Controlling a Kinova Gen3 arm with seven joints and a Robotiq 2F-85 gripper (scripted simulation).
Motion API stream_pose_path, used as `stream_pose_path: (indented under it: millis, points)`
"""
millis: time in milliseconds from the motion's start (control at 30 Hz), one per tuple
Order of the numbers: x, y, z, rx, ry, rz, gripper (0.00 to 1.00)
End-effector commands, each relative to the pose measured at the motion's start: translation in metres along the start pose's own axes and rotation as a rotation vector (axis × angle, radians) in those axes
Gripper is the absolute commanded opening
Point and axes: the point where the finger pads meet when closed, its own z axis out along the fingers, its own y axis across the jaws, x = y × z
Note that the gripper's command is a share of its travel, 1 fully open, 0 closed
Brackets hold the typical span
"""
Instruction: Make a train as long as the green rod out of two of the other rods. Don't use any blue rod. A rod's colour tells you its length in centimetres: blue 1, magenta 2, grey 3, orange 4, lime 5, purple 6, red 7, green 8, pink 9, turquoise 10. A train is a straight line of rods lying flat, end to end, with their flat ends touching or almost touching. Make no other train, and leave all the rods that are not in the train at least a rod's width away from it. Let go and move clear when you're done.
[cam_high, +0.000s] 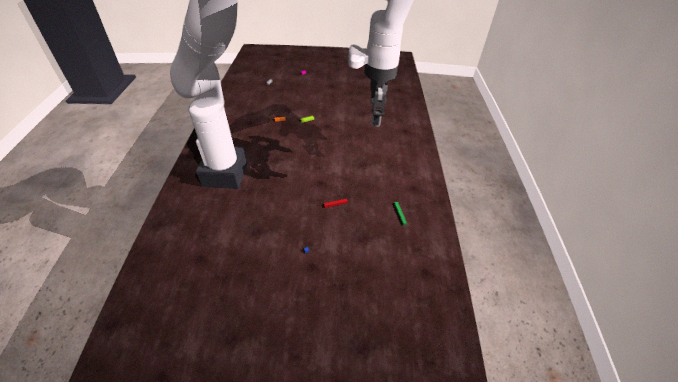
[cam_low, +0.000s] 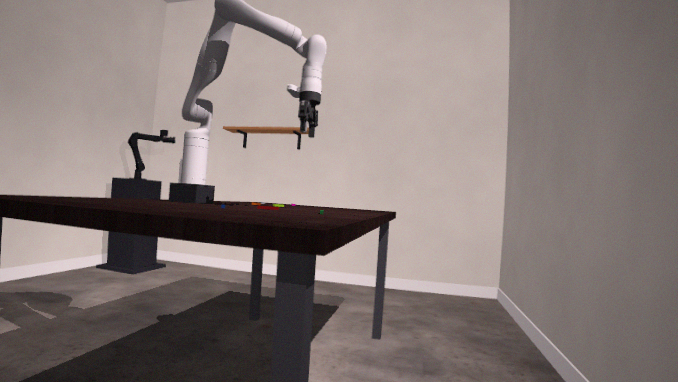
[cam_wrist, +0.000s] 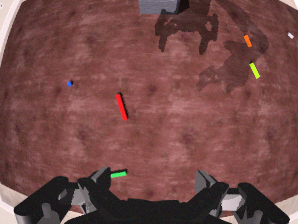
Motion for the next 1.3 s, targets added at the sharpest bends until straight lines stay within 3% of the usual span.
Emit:
stream_pose_path:
  millis: [0, 1267]
  points:
    - [-0.002, 0.007, -0.001, -0.001, -0.004, -0.025, 1.0]
    - [-0.003, 0.051, 0.009, -0.013, 0.001, -0.24, 1.0]
